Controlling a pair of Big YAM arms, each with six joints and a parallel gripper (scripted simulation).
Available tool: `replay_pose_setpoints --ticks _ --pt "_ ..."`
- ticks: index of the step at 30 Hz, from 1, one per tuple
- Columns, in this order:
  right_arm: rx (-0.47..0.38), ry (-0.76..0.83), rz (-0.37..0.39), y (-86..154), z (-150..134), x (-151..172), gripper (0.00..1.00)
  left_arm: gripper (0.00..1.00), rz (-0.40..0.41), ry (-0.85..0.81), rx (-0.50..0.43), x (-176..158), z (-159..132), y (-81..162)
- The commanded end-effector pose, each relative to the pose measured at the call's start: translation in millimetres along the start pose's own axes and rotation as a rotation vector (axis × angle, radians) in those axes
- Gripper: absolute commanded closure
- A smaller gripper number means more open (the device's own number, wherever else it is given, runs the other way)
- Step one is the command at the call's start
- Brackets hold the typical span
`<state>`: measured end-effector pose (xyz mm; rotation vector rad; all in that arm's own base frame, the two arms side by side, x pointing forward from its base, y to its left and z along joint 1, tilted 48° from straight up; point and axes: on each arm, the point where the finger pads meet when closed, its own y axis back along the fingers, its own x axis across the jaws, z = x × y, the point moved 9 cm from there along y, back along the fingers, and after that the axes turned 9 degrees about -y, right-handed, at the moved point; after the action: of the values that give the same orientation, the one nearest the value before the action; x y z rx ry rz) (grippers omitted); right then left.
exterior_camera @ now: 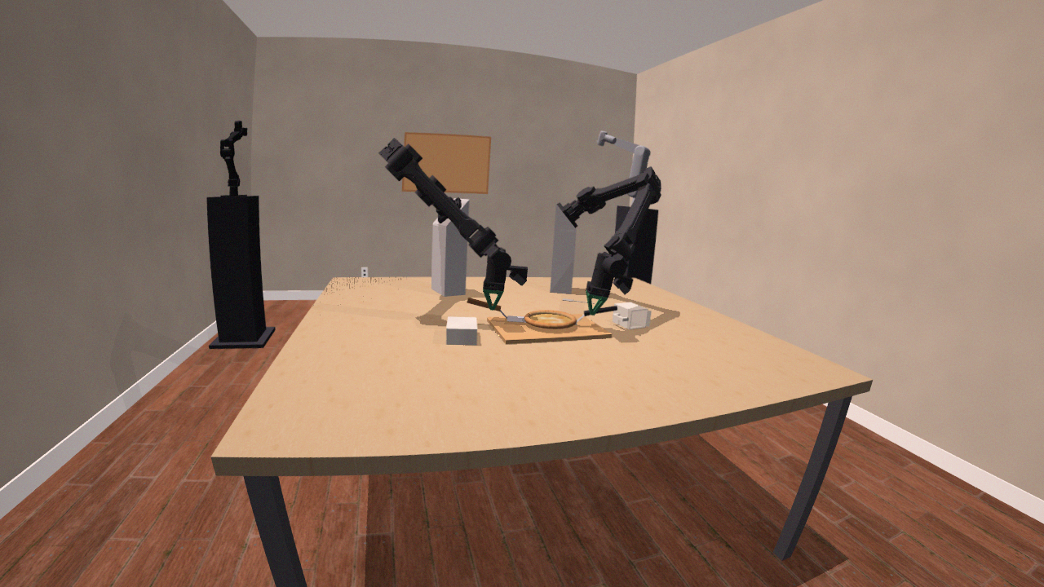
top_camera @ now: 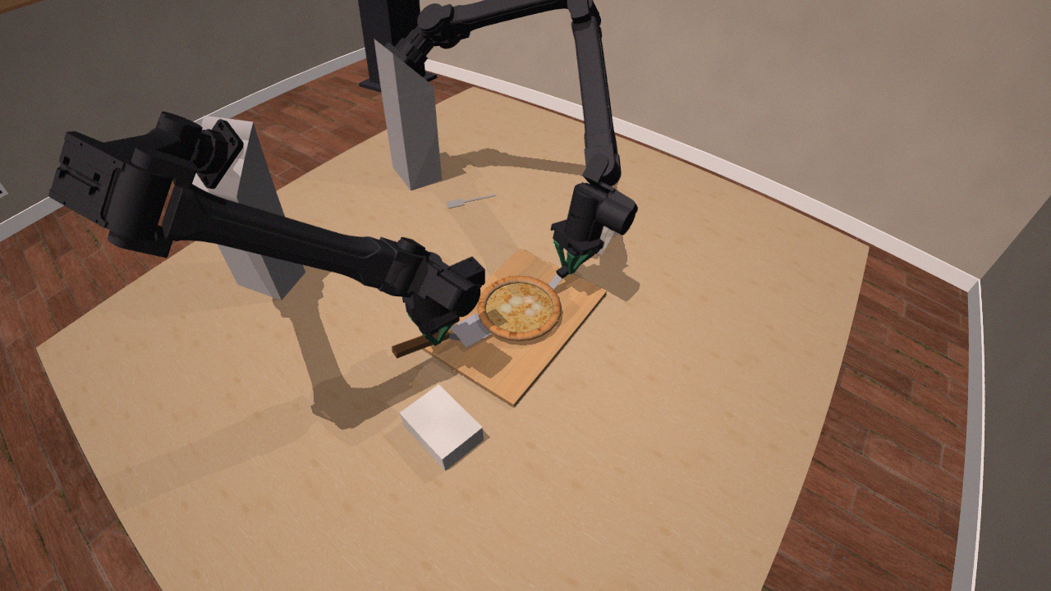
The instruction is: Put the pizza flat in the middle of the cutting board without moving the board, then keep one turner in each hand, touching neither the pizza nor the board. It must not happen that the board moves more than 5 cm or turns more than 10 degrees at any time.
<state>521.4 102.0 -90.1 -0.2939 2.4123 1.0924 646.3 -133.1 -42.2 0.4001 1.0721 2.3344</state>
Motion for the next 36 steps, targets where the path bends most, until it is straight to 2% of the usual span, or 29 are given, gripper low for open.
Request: replay_pose_setpoints --ticks 1,3,4,9,11,13,17,23,24,27,34,36 --pt "-0.013 -0.022 -0.021 -2.4 0.3 -17.9 0.94 0.94 -0.033 0.035 -0.011 -10.0 27.5 8.2" --pt "-0.013 -0.022 -0.021 -2.4 0.3 -17.9 0.94 0.94 -0.033 0.035 -0.011 -10.0 27.5 8.2" --pt "-0.009 -0.009 -0.014 -10.2 2.4 -10.9 0.94 0.94 -0.042 0.018 -0.010 -13.1 14.2 4.4" --pt "-0.002 0.005 0.000 -20.5 -1.1 6.7 0.94 0.94 -0.007 0.006 0.004 5.3 7.0 -20.6" --pt "-0.017 0.015 -0.007 -1.5 13.8 12.4 0.94 0.94 0.002 -0.016 0.016 4.4 -1.6 -13.9" --pt "-0.010 0.024 -0.011 -6.7 9.4 -2.4 0.94 0.94 -0.037 -0.011 0.002 -12.9 6.7 8.8" --pt "-0.015 -0.006 -0.023 -0.4 2.0 -16.4 0.94 0.94 -0.026 -0.014 0.007 -12.9 2.2 1.8" --pt "-0.014 -0.014 -0.028 0.2 -2.2 -10.9 0.94 0.94 -0.037 0.010 0.002 -13.8 8.1 5.0" --pt "0.010 -0.020 -0.022 6.0 20.1 -0.9 0.94 0.94 -0.037 0.010 0.003 -13.7 8.0 5.0" --pt "0.064 -0.029 -0.035 15.2 30.5 -1.6 0.94 0.94 -0.036 0.008 0.003 -13.5 7.2 4.8" --pt "0.159 -0.034 -0.051 26.2 41.6 -2.9 0.94 0.94 -0.031 0.005 0.005 -11.9 5.1 2.6" --pt "0.168 -0.003 -0.047 22.8 38.4 -5.6 0.94 0.94 -0.031 0.005 0.005 -12.0 5.2 2.7"
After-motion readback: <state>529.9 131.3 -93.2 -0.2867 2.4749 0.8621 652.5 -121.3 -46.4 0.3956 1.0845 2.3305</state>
